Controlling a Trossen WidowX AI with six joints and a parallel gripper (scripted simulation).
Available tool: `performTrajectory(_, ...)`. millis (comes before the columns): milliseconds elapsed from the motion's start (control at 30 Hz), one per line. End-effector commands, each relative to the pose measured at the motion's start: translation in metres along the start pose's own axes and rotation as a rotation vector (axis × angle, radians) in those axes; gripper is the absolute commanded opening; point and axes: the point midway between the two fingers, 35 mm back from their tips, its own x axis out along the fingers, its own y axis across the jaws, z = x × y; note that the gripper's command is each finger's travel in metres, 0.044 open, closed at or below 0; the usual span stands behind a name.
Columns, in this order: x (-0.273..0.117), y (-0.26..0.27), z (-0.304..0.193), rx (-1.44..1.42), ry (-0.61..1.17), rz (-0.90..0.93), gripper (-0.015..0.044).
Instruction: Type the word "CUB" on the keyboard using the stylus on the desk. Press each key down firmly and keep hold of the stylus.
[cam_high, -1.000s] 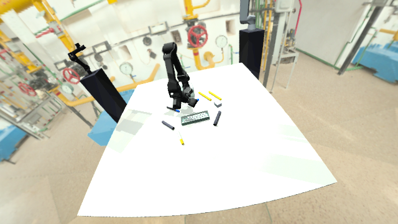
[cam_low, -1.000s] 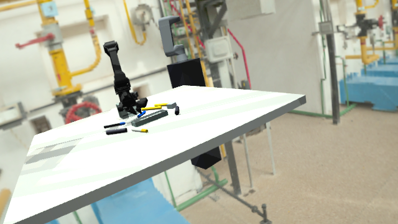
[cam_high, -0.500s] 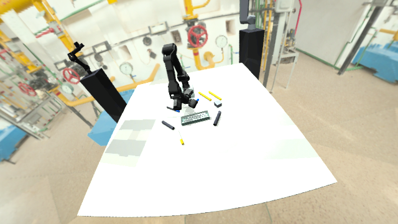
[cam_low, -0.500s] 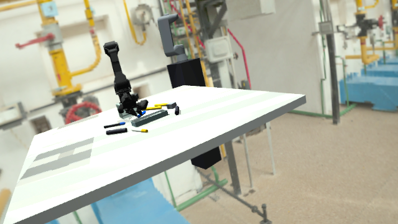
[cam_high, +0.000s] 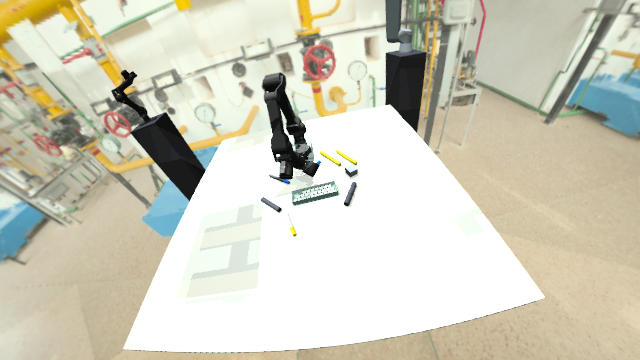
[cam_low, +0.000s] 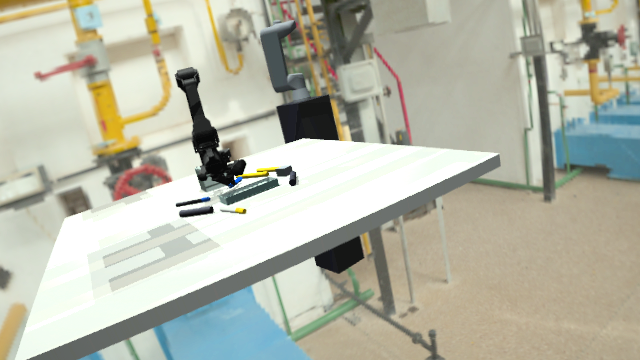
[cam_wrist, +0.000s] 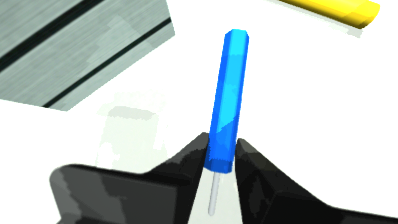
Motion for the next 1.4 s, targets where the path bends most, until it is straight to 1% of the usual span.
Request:
performTrajectory(0, -0.016, -0.002, 0.005, -0.004, 0.011, -0.007, 0.0000)
performTrajectory(200, -0.038, -0.001, 0.019, -0.004, 0.011, -0.007, 0.0000)
performTrajectory(433, -0.035, -0.001, 0.019, 0.005, 0.006, -0.007, 0.0000)
performTrajectory(767, -0.039, -0.008, 0.012, 0.345, 0.032, -0.200, 0.0000)
performTrajectory(1067, -0.047, -0.014, 0.005, 0.651, 0.009, -0.387, 0.0000)
performTrajectory(1367, -0.047, -0.015, 0.004, 0.673, 0.005, -0.401, 0.0000)
